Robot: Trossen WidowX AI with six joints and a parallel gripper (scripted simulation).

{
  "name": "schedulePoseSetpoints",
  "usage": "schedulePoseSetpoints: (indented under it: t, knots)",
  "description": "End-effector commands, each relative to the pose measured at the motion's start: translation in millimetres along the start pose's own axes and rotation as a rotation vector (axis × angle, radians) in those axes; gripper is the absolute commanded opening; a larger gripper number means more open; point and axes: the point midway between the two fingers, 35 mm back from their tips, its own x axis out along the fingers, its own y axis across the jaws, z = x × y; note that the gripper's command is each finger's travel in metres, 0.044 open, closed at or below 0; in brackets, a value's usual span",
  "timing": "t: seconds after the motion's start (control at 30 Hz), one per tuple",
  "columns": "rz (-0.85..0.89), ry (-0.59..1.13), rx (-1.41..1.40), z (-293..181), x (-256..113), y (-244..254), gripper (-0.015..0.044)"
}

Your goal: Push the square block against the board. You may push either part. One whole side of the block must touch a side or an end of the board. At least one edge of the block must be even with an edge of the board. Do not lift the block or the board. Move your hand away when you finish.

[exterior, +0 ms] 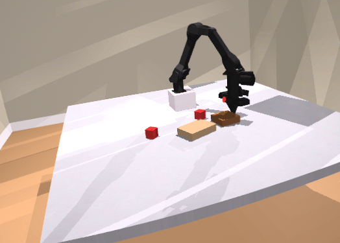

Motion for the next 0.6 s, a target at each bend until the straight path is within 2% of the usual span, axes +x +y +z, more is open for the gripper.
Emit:
schedulePoseSetpoints:
  t: [0.0,0.57]
  knots:
    - [-0.009,0.0,-0.003,-3,-1,-2,0.0]
    - [-0.009,0.002,-0.003,-32,-1,-4,0.0]
